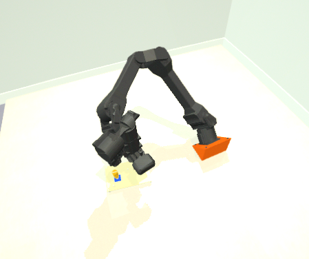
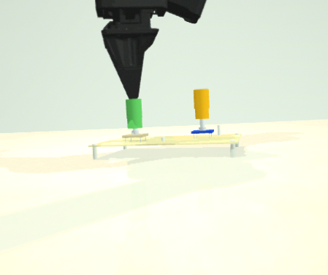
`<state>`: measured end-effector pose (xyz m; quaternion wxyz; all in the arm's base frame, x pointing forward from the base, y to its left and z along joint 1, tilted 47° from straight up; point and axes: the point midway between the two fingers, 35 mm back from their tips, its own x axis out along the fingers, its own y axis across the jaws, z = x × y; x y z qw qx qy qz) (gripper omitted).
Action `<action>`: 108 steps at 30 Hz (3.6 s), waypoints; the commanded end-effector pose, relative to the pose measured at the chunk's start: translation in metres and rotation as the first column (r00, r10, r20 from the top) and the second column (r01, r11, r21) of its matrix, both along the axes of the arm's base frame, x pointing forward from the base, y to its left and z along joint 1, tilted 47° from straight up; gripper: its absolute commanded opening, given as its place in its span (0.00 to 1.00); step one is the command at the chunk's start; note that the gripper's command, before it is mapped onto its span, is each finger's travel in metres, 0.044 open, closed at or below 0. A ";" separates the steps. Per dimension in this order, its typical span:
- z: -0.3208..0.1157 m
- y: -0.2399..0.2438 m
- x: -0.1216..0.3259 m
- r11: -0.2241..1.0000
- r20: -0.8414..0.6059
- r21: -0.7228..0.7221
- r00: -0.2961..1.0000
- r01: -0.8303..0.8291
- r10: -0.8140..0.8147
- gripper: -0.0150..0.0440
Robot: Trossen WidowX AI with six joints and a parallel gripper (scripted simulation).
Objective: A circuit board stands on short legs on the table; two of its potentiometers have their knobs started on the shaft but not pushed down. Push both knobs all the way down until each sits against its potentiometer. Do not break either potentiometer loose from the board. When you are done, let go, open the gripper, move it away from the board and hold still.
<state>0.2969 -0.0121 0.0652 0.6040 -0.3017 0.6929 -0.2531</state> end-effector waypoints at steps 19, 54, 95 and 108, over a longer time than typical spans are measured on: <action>-0.001 -0.003 0.000 1.000 0.000 -0.002 1.000 0.004 -0.004 0.25; 0.005 0.004 0.001 1.000 0.000 -0.002 1.000 0.004 -0.004 0.25; 0.009 0.020 0.081 1.000 0.004 -0.001 1.000 0.004 -0.004 0.25; -0.001 0.008 0.080 1.000 0.004 -0.001 1.000 0.004 -0.004 0.25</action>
